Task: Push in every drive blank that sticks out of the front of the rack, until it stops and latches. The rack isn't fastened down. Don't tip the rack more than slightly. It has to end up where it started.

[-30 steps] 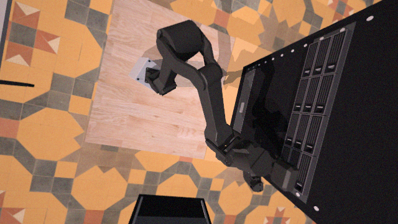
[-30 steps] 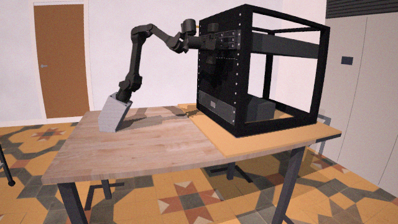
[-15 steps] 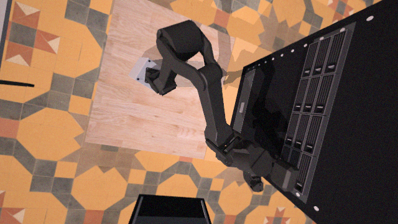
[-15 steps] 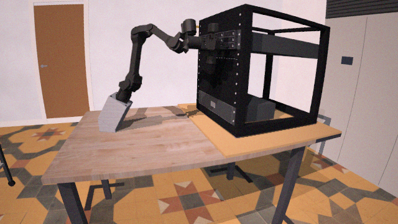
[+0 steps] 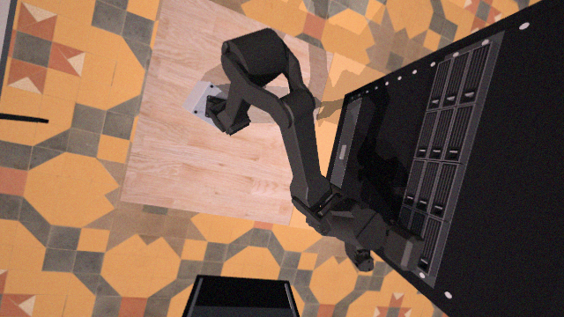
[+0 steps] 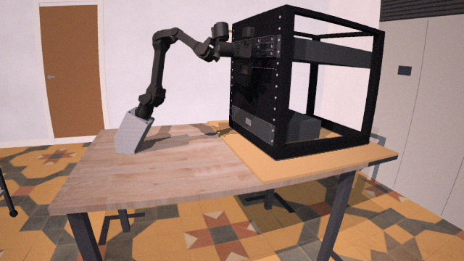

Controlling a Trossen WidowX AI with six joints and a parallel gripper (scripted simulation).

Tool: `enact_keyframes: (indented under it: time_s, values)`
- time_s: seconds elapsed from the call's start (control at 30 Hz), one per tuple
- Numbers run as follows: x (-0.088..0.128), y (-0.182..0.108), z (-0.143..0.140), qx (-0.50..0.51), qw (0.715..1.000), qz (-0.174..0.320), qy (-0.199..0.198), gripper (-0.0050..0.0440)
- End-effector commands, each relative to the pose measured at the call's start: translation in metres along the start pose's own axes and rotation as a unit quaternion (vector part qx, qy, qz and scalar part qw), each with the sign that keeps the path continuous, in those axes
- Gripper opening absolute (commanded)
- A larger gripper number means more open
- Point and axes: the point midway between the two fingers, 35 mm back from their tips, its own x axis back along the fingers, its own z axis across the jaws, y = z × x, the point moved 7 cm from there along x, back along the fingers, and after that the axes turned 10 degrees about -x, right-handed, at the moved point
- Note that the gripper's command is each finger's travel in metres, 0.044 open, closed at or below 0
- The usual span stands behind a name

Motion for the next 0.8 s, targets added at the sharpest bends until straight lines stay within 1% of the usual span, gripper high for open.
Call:
enact_keyframes:
  time_s: [0.0, 0.63, 0.77]
  values:
    - [-0.0047, -0.0039, 0.0101, 0.01, 1.0, 0.006, 0.011, -0.005]
    - [-0.0046, -0.0039, 0.0101, 0.01, 1.0, 0.006, 0.011, -0.005]
    - [0.0004, -0.0038, 0.01, 0.01, 1.0, 0.006, 0.011, -0.005]
